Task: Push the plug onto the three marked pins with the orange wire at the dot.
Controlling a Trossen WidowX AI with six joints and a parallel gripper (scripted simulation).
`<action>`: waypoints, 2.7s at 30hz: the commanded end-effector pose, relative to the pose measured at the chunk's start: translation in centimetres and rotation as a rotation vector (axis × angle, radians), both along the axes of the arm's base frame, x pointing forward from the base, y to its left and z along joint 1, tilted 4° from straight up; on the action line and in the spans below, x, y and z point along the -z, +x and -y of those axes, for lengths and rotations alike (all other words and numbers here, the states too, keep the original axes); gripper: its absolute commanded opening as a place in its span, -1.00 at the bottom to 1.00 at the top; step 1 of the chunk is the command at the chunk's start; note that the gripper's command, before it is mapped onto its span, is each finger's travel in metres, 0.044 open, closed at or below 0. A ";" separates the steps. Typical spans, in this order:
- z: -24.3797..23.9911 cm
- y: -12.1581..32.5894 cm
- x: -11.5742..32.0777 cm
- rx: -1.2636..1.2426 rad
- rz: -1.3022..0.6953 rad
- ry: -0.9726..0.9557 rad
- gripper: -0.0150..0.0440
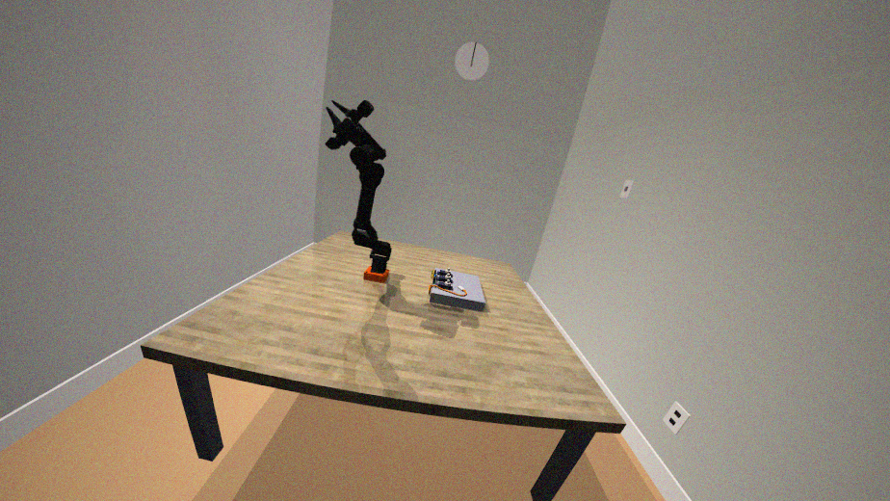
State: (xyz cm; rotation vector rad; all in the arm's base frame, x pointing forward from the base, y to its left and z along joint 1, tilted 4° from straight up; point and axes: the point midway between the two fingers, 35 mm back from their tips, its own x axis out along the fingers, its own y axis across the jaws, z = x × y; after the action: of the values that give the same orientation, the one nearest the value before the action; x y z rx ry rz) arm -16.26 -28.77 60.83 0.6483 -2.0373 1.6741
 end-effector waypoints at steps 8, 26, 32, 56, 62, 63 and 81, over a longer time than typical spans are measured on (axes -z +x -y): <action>-4.2 -0.6 -1.5 0.056 -0.066 -0.068 -0.10; -16.6 0.6 -4.5 0.241 -0.259 -0.243 -0.10; -21.1 2.2 -4.9 0.316 -0.350 -0.303 -0.10; -37.8 16.7 -1.7 0.755 -0.805 -0.516 -0.10; -39.9 21.6 0.5 0.873 -0.935 -0.550 -0.10; -40.2 22.5 0.9 0.893 -0.958 -0.555 -0.10; -39.9 36.4 10.3 1.237 -1.366 -0.607 -0.10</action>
State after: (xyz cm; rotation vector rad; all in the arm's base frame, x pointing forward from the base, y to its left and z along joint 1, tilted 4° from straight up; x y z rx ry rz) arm 17.79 11.79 52.58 0.1035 -0.5944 0.6574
